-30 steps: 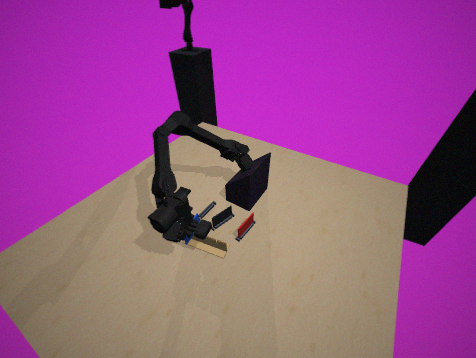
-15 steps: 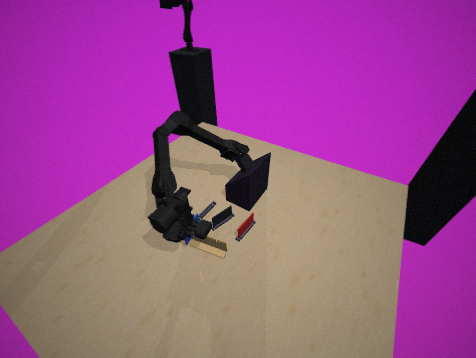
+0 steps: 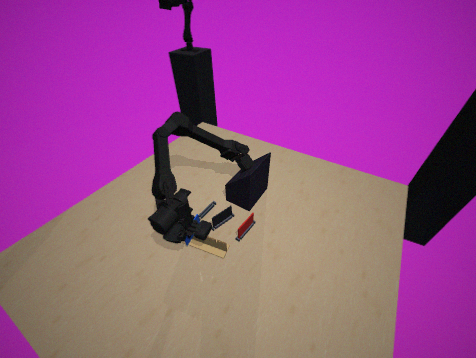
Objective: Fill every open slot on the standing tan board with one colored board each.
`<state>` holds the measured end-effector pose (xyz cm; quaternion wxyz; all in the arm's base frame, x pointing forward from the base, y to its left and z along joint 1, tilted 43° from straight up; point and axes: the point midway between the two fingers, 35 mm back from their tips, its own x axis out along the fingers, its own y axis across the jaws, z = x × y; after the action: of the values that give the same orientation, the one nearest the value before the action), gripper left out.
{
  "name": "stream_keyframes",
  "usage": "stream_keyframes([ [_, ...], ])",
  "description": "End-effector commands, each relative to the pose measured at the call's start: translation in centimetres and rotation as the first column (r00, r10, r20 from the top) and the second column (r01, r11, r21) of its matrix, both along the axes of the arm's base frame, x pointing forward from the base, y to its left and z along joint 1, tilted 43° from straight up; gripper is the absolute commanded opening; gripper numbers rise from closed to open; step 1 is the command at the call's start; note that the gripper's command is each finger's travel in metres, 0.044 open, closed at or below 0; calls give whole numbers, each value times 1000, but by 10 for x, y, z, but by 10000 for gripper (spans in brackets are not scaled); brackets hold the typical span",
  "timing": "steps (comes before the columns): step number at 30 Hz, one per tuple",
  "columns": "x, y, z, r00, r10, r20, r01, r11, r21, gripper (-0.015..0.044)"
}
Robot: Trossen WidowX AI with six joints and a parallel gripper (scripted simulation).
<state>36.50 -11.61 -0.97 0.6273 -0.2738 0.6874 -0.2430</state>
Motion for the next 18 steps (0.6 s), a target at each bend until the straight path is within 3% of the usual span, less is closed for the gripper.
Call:
stream_keyframes([
  [1, 0, -2, -2, 1000, 1, -2, -1, 1000, 0, 0],
  [18, -1, -7, -7, 1000, 1, -2, -1, 1000, -1, 0],
])
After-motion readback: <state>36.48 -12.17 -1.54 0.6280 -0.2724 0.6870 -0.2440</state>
